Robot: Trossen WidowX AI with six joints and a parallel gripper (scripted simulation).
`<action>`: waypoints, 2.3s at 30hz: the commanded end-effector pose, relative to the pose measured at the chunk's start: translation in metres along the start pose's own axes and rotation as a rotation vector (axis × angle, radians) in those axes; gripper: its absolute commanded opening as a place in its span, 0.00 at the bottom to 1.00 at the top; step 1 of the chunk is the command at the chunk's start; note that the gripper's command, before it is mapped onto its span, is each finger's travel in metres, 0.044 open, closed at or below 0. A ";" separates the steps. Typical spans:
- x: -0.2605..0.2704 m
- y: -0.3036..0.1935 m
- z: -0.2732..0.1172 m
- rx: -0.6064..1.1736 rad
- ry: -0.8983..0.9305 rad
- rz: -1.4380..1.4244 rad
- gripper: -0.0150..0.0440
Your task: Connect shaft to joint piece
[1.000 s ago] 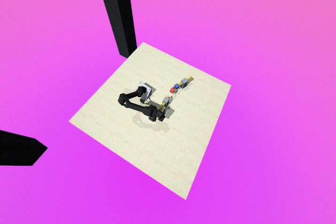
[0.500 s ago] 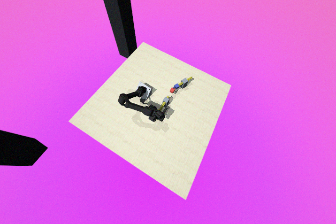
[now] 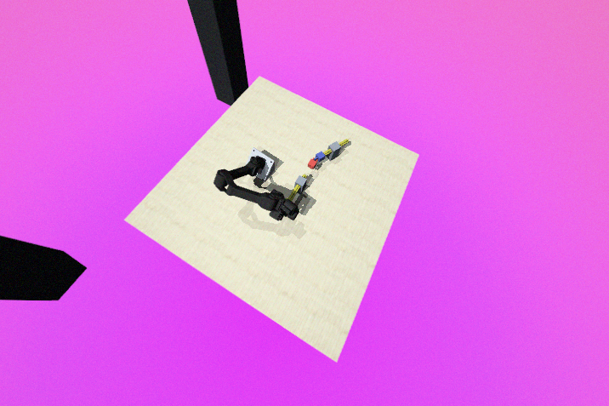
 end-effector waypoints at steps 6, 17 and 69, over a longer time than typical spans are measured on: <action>0.000 0.000 0.000 0.000 0.000 0.000 0.37; 0.000 0.000 0.000 0.000 0.000 0.000 0.37; 0.014 -0.012 0.002 -0.005 -0.162 -0.004 0.25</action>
Point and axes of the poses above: the point midway between the two fingers, 35 mm back from their tips, its own z axis out along the fingers, its own x axis across the jaws, y = z × x, the point moved 9 cm from there along -z, back along the fingers, and after that the axes turned 3 degrees about z, right-handed, at the moved point
